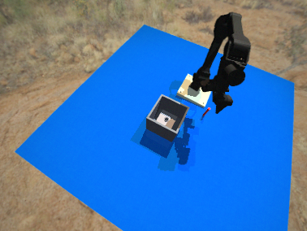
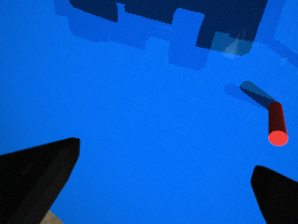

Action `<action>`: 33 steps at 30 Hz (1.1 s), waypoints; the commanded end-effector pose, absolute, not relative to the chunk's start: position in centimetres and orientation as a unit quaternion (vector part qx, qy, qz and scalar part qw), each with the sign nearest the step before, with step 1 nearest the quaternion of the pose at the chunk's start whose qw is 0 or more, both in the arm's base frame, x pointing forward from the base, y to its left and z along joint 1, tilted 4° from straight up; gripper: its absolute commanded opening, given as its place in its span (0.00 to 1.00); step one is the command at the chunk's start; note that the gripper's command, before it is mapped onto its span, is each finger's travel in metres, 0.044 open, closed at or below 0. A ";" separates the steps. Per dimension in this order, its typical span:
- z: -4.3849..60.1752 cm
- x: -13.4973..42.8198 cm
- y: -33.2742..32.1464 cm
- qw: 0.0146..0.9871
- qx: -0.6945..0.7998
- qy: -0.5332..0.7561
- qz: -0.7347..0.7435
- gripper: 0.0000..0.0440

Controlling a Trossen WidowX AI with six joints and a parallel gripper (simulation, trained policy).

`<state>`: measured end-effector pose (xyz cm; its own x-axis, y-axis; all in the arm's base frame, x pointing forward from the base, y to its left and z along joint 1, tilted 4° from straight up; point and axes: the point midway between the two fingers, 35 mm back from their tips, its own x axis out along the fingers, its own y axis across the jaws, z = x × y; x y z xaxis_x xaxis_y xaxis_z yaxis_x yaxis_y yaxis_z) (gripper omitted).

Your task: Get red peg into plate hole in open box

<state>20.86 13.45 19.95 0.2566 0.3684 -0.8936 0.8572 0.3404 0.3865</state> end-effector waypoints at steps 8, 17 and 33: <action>16.8 16.7 14.1 0.530 0.493 0.622 -0.297 1.00; 14.6 15.1 14.2 0.520 0.455 0.637 -0.342 1.00; 10.1 14.2 14.0 0.515 0.422 0.643 -0.379 0.99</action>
<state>14.38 14.14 10.99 -0.1037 0.1655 -0.9807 0.9310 0.3630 -0.0372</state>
